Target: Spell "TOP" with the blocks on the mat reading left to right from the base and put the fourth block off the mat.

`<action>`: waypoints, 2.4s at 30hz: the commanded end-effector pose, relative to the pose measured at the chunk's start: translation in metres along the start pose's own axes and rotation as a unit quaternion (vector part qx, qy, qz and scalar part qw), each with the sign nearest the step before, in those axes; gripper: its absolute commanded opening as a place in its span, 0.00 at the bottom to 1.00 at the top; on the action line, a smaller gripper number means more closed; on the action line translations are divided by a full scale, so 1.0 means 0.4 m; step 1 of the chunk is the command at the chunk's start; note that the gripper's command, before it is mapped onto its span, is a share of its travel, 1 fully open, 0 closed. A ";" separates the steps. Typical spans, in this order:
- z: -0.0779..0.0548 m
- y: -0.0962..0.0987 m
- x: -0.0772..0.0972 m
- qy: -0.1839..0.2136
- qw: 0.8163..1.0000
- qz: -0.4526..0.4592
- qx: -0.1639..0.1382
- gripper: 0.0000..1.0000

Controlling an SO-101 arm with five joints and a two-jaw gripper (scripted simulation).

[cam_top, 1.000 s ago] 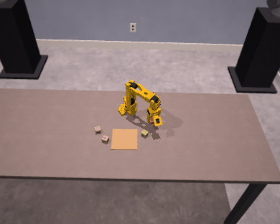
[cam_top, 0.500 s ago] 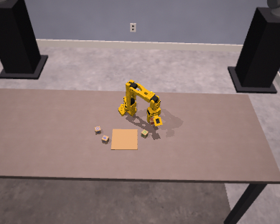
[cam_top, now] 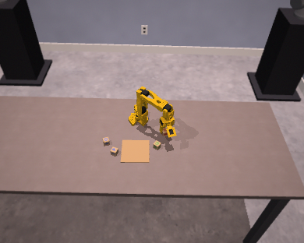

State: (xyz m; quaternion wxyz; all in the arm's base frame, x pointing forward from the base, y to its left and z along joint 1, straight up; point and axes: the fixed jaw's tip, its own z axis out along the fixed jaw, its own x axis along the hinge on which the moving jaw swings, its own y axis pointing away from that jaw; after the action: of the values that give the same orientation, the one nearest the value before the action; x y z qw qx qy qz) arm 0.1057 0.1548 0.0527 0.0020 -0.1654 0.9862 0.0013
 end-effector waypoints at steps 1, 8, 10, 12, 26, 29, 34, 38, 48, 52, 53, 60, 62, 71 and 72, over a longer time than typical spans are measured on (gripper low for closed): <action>-0.031 0.018 -0.019 -0.038 0.999 0.000 -0.027 0.00; -0.026 0.018 -0.020 -0.038 0.999 0.000 -0.027 0.00; -0.022 0.018 -0.020 -0.038 0.999 0.000 -0.027 0.00; -0.019 0.018 -0.020 -0.038 0.999 0.000 -0.027 0.00; -0.009 0.019 -0.021 -0.038 0.999 0.000 -0.027 0.00; -0.004 0.019 -0.021 -0.038 0.999 0.000 -0.027 0.00; -0.001 0.019 -0.021 -0.038 0.999 0.000 -0.027 0.00; 0.000 0.019 -0.021 -0.038 0.999 0.000 -0.027 0.00; 0.013 0.020 -0.022 -0.038 0.999 0.000 -0.027 0.00; 0.014 0.020 -0.022 -0.038 0.999 0.000 -0.027 0.00; 0.014 0.020 -0.022 -0.038 0.999 0.000 -0.027 0.00; 0.021 0.020 -0.023 -0.038 0.999 0.000 -0.027 0.00; 0.025 0.020 -0.023 -0.038 0.999 0.000 -0.027 0.00; 0.029 0.020 -0.023 -0.038 0.999 0.000 -0.027 0.00; 0.030 0.020 -0.024 -0.038 0.999 0.000 -0.027 0.00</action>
State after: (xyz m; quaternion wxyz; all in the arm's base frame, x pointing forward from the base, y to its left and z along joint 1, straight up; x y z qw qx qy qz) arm 0.1059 0.1551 0.0285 0.0034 -0.1654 0.9862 0.0026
